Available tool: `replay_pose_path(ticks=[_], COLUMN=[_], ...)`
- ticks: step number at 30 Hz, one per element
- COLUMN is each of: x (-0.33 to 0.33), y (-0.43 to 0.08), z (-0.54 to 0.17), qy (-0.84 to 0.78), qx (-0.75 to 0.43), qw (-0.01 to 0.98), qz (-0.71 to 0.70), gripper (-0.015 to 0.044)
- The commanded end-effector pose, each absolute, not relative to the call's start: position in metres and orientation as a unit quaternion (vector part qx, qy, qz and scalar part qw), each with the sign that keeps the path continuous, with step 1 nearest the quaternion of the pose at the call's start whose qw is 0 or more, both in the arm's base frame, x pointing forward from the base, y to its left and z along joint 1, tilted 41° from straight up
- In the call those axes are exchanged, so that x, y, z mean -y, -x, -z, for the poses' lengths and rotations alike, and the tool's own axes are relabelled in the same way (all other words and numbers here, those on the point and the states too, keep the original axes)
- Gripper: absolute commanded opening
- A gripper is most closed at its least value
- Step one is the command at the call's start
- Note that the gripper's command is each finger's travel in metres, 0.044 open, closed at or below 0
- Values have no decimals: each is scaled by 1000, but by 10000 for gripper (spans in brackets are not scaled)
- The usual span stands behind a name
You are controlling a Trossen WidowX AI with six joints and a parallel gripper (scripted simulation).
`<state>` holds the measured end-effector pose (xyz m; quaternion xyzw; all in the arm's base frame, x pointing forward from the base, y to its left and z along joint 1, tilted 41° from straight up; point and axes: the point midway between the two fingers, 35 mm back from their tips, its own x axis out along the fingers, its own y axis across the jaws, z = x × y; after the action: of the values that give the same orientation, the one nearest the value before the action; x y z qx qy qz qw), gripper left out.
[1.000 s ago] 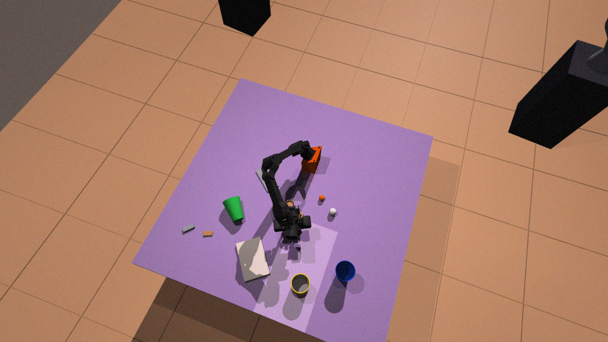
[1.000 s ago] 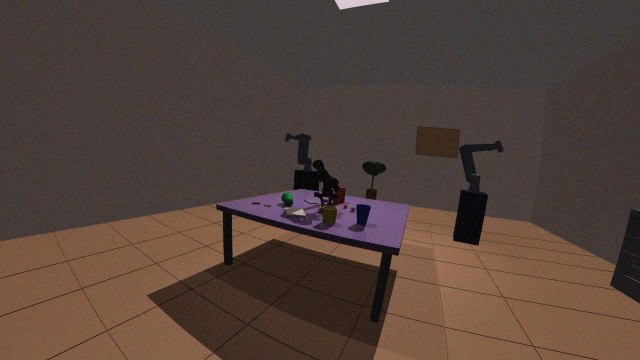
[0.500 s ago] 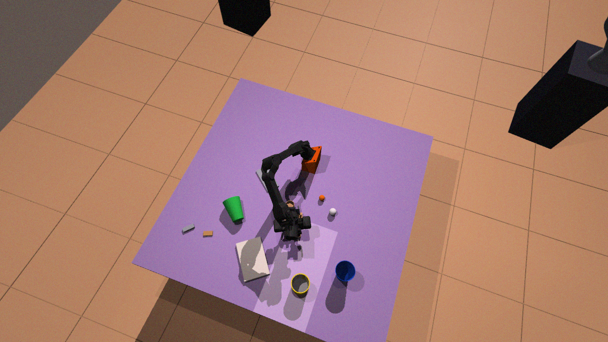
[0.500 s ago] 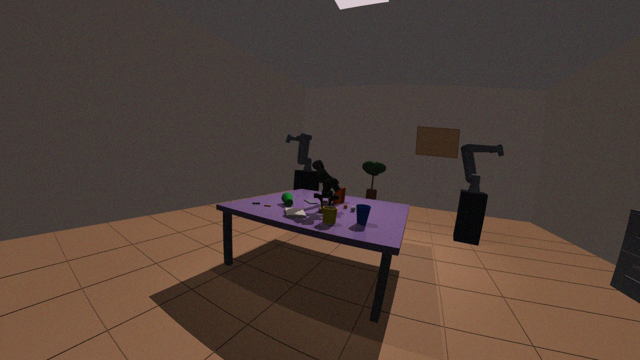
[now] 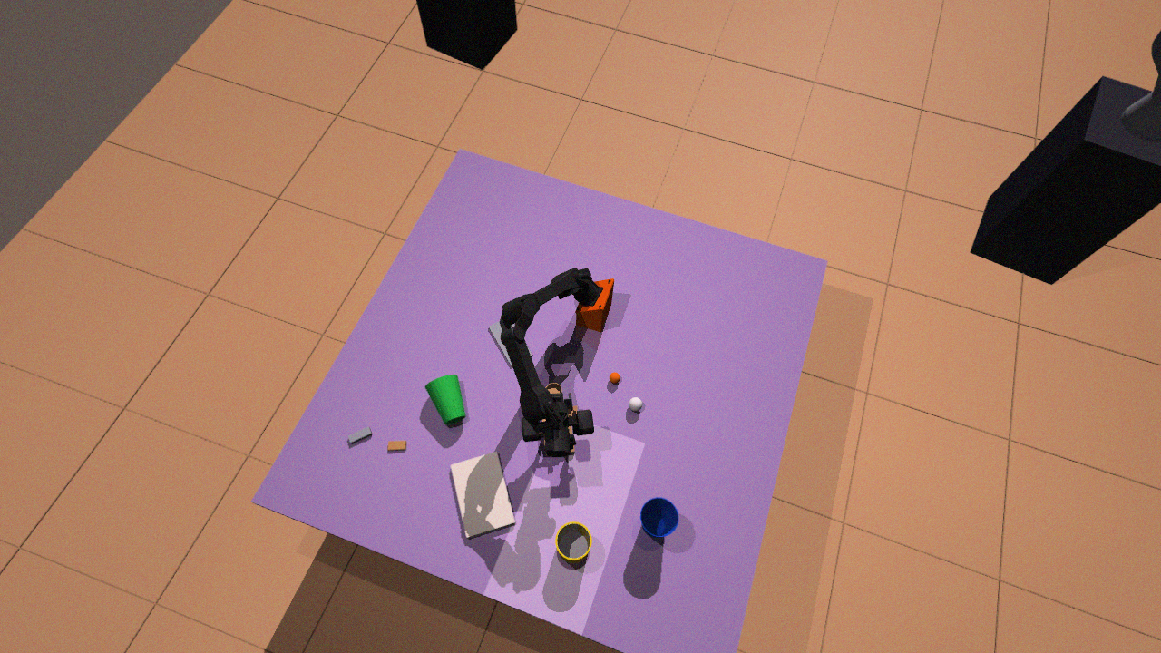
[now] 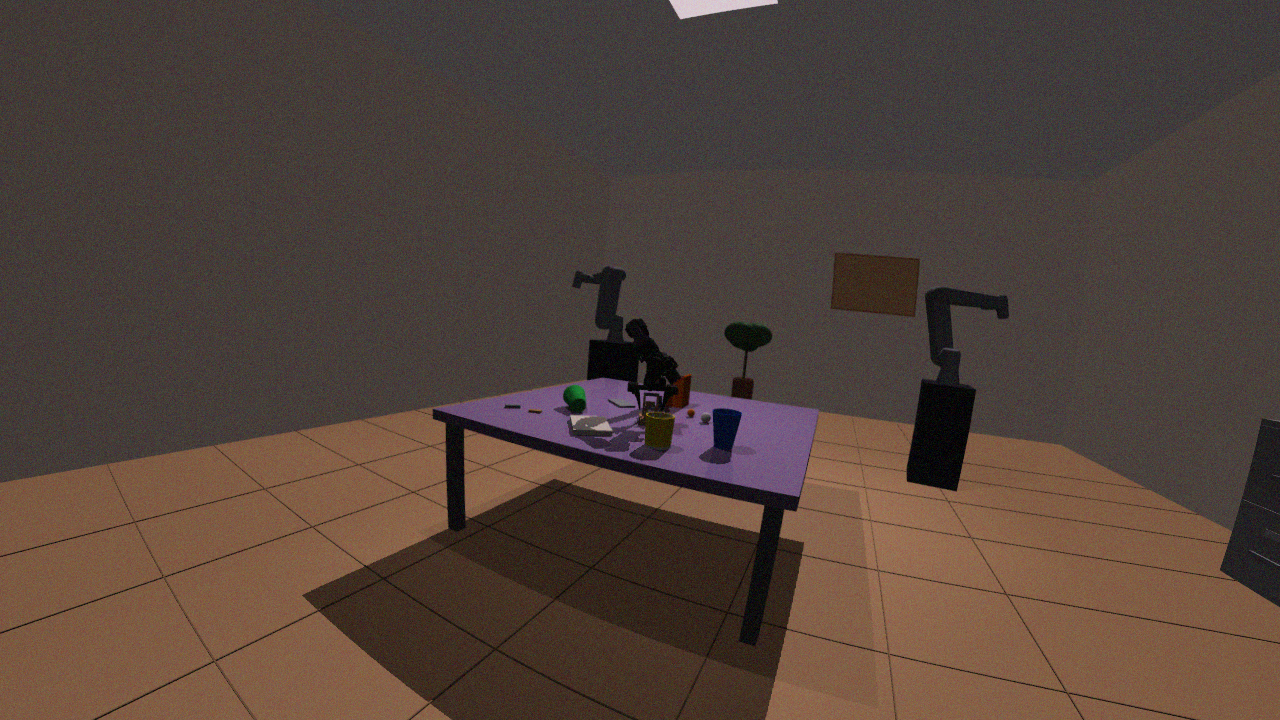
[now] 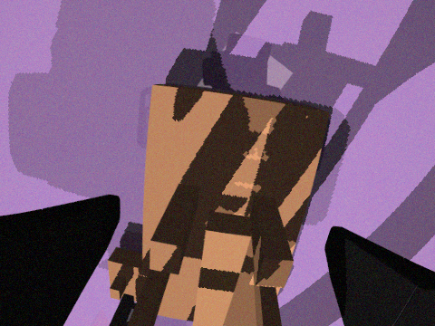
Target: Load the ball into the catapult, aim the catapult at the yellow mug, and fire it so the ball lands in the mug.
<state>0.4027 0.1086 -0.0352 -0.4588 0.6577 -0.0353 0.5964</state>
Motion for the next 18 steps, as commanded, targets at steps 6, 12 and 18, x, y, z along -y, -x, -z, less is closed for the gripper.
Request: replay_pose_path(ticks=[6, 12, 18], x=[-165, -160, -133], y=[-390, -390, -397], z=[-26, -21, 11], qy=[459, 462, 462], qx=[-649, -647, -647], qw=[607, 606, 606], qz=[31, 30, 31], gripper=[440, 440, 440])
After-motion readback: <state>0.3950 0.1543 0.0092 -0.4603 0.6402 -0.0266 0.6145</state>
